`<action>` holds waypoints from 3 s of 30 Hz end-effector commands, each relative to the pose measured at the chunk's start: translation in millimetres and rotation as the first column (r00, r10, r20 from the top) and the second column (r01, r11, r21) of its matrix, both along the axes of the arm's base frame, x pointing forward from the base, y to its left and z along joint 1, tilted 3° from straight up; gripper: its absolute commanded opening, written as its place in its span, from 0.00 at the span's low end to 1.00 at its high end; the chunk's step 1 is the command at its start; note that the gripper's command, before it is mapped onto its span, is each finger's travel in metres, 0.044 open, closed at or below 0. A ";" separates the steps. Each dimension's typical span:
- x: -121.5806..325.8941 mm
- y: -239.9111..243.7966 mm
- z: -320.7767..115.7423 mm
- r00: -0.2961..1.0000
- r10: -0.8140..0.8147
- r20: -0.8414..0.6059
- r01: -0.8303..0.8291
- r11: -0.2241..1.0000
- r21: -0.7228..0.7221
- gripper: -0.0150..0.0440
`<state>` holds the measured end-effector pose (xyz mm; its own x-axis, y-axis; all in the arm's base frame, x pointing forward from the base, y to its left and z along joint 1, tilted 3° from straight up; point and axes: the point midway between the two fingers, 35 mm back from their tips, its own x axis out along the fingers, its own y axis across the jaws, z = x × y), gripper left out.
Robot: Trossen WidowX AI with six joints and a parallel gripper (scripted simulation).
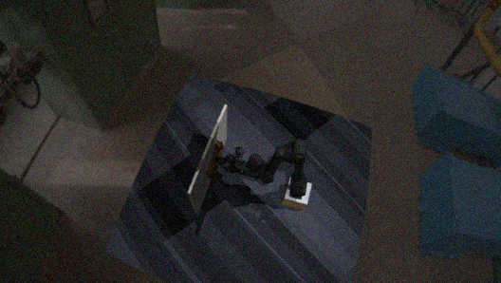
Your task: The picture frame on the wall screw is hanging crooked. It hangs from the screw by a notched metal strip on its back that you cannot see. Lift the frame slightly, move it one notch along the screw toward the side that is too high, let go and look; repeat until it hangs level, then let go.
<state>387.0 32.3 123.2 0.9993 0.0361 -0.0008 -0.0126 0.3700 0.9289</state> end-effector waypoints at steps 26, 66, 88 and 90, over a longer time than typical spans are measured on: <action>0.2 0.5 -2.1 1.000 0.003 -0.005 -0.003 1.000 0.003 0.35; 0.2 3.1 6.3 1.000 0.003 -0.005 -0.003 1.000 0.003 0.25; 0.2 4.8 10.6 1.000 0.003 -0.005 -0.003 1.000 0.004 0.25; 0.2 4.8 10.6 1.000 0.003 -0.005 -0.003 1.000 0.004 0.25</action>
<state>387.2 36.9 127.6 0.9989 0.0406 -0.0246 0.0077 0.3729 0.9278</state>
